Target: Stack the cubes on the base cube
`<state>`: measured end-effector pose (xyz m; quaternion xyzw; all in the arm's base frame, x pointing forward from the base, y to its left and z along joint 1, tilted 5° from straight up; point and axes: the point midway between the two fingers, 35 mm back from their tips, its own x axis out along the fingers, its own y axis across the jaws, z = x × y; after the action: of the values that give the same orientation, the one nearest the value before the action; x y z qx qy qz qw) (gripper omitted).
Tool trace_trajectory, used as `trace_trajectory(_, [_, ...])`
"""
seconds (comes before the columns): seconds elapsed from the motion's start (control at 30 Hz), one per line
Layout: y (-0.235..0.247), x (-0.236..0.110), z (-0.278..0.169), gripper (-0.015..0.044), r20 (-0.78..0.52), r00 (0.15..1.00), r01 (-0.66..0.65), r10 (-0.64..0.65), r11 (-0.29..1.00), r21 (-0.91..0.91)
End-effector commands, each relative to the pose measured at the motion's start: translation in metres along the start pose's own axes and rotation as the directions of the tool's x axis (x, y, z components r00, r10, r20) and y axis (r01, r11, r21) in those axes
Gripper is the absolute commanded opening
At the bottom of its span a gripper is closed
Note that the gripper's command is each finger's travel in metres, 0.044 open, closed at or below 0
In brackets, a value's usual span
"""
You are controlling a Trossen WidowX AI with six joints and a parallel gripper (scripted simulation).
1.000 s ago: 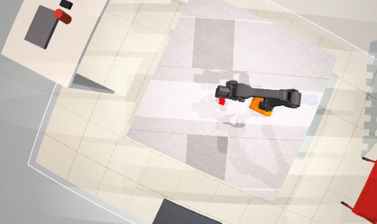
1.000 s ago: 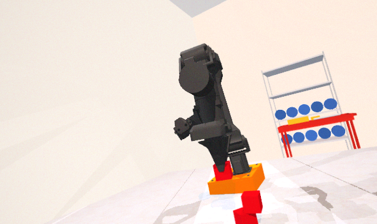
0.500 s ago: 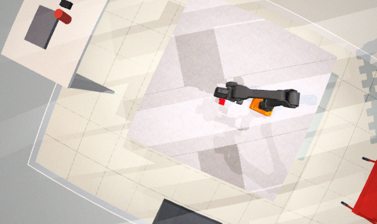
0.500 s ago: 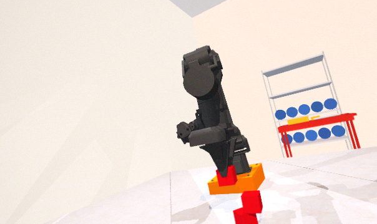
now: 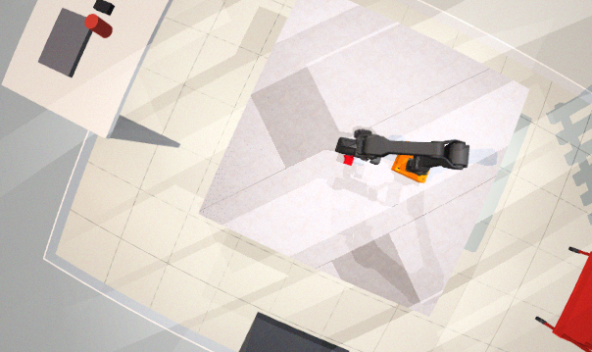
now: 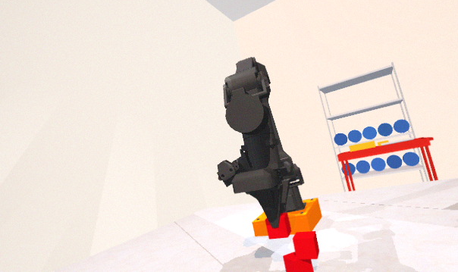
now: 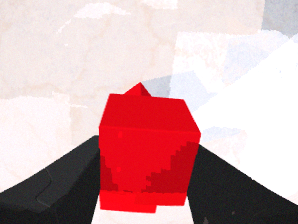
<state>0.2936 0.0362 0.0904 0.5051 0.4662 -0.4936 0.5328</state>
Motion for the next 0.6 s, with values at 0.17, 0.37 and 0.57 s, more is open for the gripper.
trace_trajectory(0.17, [0.001, 0.010, 0.000, 0.0105, 0.001, 1.000, 0.003, -0.003, 1.000, 0.001])
trace_trajectory(0.37, [0.001, 0.025, 0.000, 0.0105, 0.001, 1.000, 0.003, -0.003, 1.000, -0.005])
trace_trajectory(0.57, [0.002, 0.031, 0.000, 0.0105, 0.001, 1.000, 0.003, -0.003, 1.000, -0.007])
